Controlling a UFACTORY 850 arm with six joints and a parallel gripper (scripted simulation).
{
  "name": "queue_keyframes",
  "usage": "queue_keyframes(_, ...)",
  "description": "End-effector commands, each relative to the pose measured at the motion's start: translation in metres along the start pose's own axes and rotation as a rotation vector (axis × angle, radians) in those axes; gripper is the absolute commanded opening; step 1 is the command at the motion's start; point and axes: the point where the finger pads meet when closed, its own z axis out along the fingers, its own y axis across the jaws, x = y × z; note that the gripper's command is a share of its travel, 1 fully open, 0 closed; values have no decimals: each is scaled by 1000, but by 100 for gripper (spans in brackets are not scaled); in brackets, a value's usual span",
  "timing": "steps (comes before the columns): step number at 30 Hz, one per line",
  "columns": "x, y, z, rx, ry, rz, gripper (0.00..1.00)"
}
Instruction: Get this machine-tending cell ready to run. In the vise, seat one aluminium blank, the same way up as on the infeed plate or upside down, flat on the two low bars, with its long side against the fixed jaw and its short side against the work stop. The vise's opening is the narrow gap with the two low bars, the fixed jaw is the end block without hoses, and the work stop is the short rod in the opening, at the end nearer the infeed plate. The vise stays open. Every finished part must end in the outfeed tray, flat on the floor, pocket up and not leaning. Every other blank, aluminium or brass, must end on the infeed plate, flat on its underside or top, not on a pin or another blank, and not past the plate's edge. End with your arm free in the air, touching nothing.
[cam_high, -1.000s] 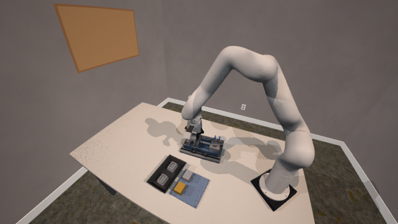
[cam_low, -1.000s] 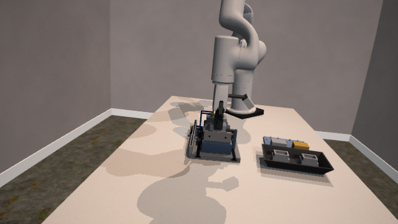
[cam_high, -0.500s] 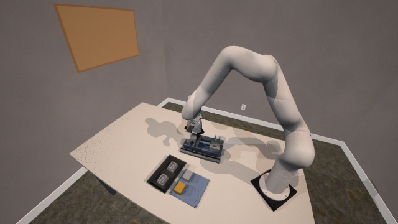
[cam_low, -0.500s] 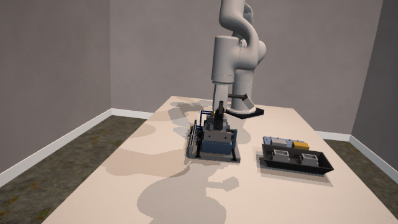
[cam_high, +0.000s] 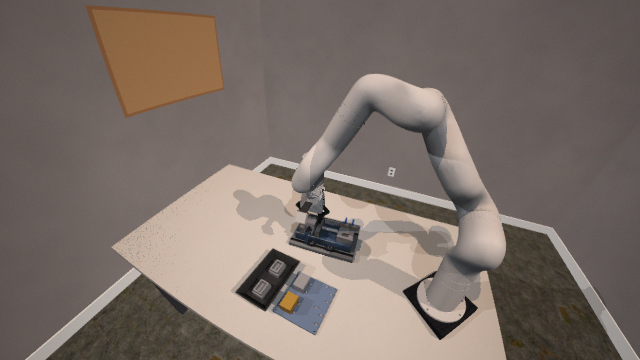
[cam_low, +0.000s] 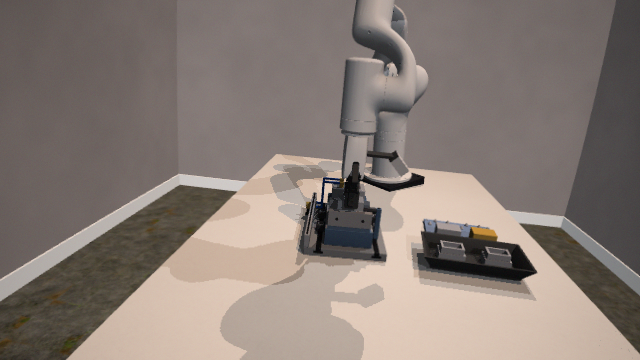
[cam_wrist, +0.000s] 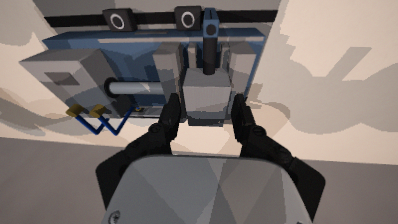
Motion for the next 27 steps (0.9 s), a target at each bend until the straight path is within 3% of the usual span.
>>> queue_keyframes(1, 0, 1, -1, -2, 0, 0, 69)
queue_keyframes(27, 0, 1, -7, -2, 0, 0, 69)
